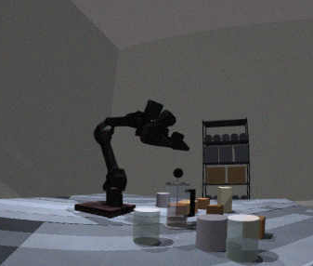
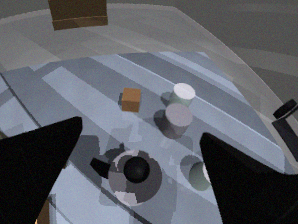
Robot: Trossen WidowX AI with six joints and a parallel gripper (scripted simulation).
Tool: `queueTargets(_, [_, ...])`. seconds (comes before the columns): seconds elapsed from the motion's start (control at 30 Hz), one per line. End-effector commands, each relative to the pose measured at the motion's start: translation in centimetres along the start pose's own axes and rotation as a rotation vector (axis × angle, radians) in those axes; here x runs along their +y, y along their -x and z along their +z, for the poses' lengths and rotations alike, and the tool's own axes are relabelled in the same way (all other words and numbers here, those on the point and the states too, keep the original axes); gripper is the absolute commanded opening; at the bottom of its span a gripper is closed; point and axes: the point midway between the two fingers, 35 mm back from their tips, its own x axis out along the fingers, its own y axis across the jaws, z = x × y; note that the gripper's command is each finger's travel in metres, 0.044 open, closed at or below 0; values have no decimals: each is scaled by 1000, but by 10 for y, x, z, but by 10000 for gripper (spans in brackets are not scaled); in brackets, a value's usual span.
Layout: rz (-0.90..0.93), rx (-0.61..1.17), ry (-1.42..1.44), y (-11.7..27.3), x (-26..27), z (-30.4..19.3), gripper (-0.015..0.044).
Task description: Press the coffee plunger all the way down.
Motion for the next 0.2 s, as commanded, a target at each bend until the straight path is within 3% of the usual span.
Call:
queueTargets(0.0, [-4,7,-2,3,-1,0,440])
queueTargets(0.17, [-4,7,-2,3,-1,0,440])
